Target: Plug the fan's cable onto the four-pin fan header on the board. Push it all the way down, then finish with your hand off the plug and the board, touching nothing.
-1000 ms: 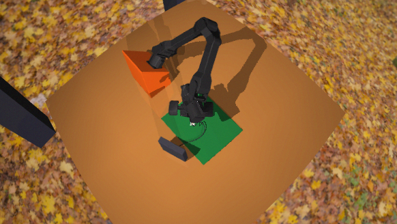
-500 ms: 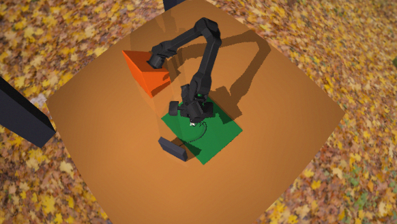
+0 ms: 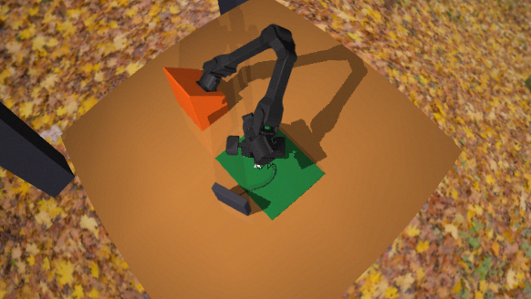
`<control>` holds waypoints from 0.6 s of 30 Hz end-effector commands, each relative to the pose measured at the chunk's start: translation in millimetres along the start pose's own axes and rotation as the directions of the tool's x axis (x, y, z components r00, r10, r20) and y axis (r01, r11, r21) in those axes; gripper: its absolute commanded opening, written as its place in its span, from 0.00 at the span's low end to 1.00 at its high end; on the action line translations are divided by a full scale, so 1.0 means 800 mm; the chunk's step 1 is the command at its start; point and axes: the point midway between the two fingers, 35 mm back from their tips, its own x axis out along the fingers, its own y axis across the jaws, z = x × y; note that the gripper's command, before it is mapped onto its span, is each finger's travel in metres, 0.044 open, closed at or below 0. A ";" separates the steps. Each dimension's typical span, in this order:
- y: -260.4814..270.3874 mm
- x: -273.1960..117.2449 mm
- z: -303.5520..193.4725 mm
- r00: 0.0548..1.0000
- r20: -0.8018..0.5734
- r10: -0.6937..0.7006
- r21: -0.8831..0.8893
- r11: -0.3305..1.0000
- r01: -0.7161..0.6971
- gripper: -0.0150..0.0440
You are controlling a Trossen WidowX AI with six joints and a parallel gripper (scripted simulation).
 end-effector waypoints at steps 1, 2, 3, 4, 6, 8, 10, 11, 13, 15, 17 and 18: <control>-0.001 0.001 -0.001 1.000 0.000 -0.005 0.008 1.000 0.005 0.25; -0.001 0.001 -0.001 1.000 0.000 -0.005 0.008 1.000 0.005 0.25; -0.001 0.002 -0.001 1.000 0.000 -0.005 0.008 1.000 0.005 0.25; -0.001 0.002 -0.001 1.000 0.000 -0.005 0.008 1.000 0.005 0.25; -0.001 0.004 -0.001 1.000 0.000 -0.005 0.009 1.000 0.005 0.25; -0.001 0.006 -0.001 1.000 0.000 -0.005 0.009 1.000 0.005 0.25; -0.001 0.008 -0.001 1.000 0.000 -0.005 0.009 1.000 0.005 0.25; -0.001 0.009 -0.001 1.000 0.000 -0.005 0.009 1.000 0.005 0.25; -0.001 0.010 -0.001 1.000 0.000 -0.005 0.009 1.000 0.005 0.25; -0.001 0.012 -0.001 1.000 0.000 -0.005 0.009 1.000 0.005 0.25; -0.001 0.014 -0.001 1.000 0.000 -0.005 0.009 1.000 0.005 0.25; -0.001 0.014 0.000 1.000 0.000 -0.005 0.009 1.000 0.005 0.25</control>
